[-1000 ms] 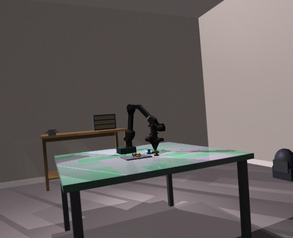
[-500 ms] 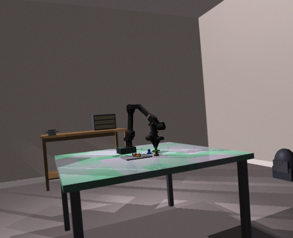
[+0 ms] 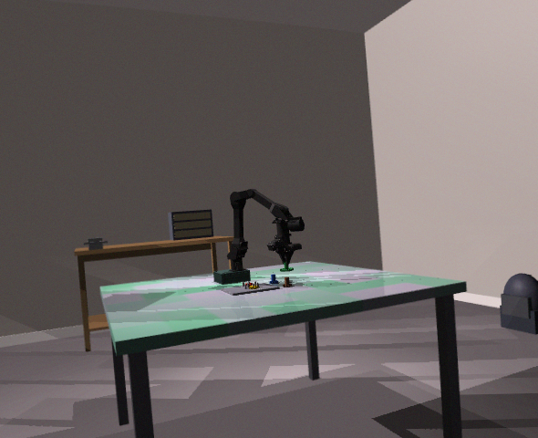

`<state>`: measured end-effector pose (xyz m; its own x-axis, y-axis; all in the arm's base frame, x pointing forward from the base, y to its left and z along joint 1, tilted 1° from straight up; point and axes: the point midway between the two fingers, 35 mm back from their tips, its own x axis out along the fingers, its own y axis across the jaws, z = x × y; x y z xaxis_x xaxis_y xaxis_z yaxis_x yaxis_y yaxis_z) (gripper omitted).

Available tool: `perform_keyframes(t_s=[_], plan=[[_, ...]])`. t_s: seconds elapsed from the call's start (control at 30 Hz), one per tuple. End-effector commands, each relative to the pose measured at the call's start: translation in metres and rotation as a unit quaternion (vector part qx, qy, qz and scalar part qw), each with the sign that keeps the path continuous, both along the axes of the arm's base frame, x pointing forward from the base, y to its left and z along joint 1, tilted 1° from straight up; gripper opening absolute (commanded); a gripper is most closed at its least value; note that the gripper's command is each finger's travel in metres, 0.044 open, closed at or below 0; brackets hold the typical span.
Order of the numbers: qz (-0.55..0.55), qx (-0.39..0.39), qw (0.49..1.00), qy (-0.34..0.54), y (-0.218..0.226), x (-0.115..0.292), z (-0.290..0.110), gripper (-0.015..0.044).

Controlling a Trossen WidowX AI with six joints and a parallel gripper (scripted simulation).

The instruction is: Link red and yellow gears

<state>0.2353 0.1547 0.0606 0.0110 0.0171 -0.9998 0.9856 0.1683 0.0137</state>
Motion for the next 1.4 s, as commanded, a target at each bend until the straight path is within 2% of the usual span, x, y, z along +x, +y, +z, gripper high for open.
perform_keyframes(t_s=[0.0,1.0,1.37], plan=[[0.002,0.003,1.0,-0.007,0.001,0.002,0.015,0.0],[0.013,-0.011,1.0,-0.002,-0.008,-0.013,0.093,0.0],[0.013,-0.012,1.0,-0.003,-0.018,-0.004,0.091,0.0]])
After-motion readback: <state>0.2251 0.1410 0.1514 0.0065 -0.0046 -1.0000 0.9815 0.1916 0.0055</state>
